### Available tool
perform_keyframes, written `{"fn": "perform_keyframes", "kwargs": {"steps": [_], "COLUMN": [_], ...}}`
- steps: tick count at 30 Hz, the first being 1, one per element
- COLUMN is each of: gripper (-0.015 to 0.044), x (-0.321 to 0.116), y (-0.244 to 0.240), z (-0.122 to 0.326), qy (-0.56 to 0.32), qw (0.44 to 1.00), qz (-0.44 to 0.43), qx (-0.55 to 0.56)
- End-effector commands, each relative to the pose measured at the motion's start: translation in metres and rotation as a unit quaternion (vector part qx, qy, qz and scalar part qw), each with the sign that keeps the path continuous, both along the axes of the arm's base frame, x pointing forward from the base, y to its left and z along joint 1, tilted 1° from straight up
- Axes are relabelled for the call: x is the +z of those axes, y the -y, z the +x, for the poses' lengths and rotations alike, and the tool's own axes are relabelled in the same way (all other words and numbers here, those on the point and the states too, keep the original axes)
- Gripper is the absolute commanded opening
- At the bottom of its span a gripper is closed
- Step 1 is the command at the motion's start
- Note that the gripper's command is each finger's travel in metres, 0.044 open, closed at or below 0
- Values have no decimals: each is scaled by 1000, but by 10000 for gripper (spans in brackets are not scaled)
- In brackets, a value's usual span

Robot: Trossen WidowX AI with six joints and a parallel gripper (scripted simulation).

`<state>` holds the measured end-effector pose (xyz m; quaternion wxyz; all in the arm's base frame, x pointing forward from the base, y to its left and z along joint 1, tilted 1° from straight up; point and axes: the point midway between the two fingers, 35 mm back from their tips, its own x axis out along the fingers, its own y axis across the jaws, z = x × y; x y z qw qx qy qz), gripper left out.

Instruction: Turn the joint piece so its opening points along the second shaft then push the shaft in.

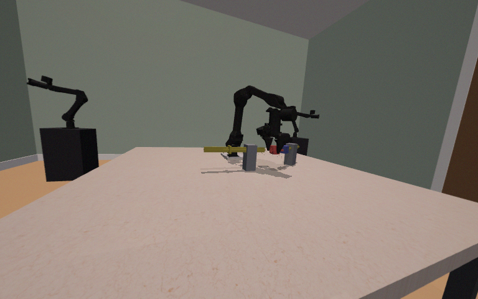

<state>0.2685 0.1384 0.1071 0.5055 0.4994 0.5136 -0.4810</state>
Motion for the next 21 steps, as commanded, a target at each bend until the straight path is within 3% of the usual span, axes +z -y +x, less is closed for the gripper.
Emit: {"fn": "perform_keyframes", "kwargs": {"steps": [1, 21], "gripper": [440, 440], "x": [5, 93], "y": [0, -3], "z": [0, 3], "qy": [-1, 46], "qw": [1000, 939], "qz": [3, -4], "qx": [14, 340]}}
